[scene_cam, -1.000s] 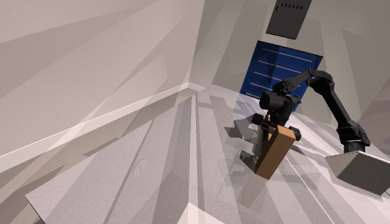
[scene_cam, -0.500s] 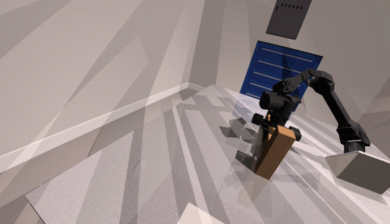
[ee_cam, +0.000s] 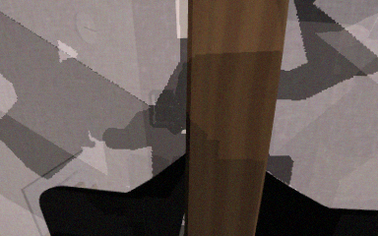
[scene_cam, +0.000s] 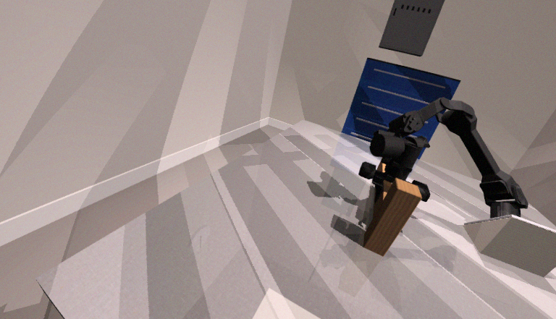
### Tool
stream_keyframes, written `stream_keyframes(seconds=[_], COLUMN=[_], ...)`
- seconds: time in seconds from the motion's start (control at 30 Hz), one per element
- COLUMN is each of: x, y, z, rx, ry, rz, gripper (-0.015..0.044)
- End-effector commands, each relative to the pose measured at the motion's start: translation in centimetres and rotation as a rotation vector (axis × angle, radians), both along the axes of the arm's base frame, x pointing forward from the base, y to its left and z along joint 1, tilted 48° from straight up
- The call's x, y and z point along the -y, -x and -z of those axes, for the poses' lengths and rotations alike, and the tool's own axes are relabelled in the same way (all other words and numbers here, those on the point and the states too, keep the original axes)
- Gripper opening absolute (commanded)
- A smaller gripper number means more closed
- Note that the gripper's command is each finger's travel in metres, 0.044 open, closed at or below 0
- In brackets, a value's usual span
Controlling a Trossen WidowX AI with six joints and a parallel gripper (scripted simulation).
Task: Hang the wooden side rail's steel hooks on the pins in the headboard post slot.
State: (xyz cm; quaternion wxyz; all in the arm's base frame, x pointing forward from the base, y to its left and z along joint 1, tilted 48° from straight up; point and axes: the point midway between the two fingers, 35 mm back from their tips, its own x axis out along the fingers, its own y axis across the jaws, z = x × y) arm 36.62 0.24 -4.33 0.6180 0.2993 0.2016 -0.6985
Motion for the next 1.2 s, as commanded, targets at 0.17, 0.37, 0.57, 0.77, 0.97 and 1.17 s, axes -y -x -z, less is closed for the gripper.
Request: stream_keyframes(seconds=[0.17, 0.37, 0.57, 0.77, 0.97, 1.17], x=[-0.65, -0.74, -0.80, -0.81, -0.80, -0.83], y=[-0.22, -0.21, -0.16, -0.09, -0.14, -0.20], z=[-0.02, -0.02, 0.02, 0.12, 0.21, 0.24], rx=[0.008, 0.008, 0.008, 0.008, 0.008, 0.008], ry=[-0.005, -0.005, -0.005, -0.005, -0.005, -0.005], rz=[-0.010, -0.010, -0.010, -0.010, -0.010, -0.010], gripper=[0.0000, 0.0000, 0.0000, 0.0000, 0.0000, 0.0000])
